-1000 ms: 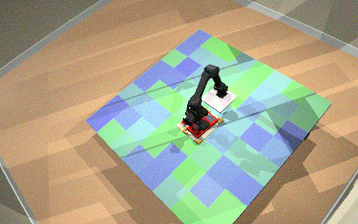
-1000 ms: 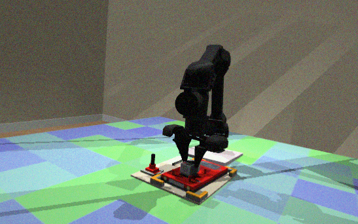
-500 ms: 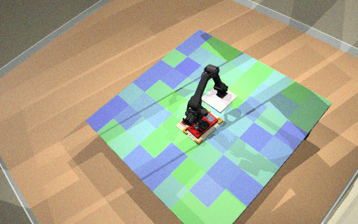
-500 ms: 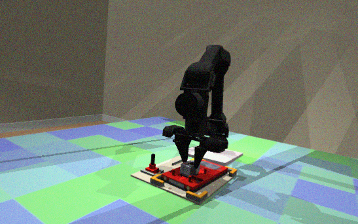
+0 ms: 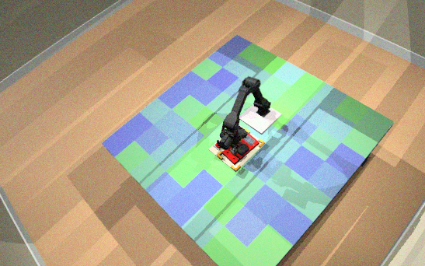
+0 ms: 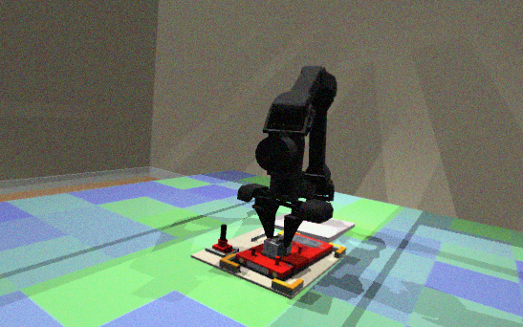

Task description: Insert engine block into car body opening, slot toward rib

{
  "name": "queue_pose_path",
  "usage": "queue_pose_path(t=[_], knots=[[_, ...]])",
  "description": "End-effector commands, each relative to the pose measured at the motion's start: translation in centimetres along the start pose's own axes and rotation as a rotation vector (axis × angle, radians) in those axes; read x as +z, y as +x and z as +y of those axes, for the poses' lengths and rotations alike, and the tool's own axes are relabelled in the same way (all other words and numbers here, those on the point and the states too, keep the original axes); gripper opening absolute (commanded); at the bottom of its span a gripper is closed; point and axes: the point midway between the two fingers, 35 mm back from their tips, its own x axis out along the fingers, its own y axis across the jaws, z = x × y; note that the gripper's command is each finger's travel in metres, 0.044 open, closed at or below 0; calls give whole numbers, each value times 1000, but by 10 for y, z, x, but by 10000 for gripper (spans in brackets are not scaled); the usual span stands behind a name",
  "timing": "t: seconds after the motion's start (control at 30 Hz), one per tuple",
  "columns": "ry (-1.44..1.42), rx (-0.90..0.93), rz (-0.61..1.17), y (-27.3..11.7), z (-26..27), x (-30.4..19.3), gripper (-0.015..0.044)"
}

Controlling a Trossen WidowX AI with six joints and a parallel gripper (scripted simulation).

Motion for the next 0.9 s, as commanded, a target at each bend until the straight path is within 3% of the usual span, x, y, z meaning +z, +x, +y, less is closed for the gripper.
queue_pose_path(t=[0.0, 0.87], knots=[[-1, -4, -4, 2, 0, 1, 159], [0, -4, -4, 5, 0, 1, 159]])
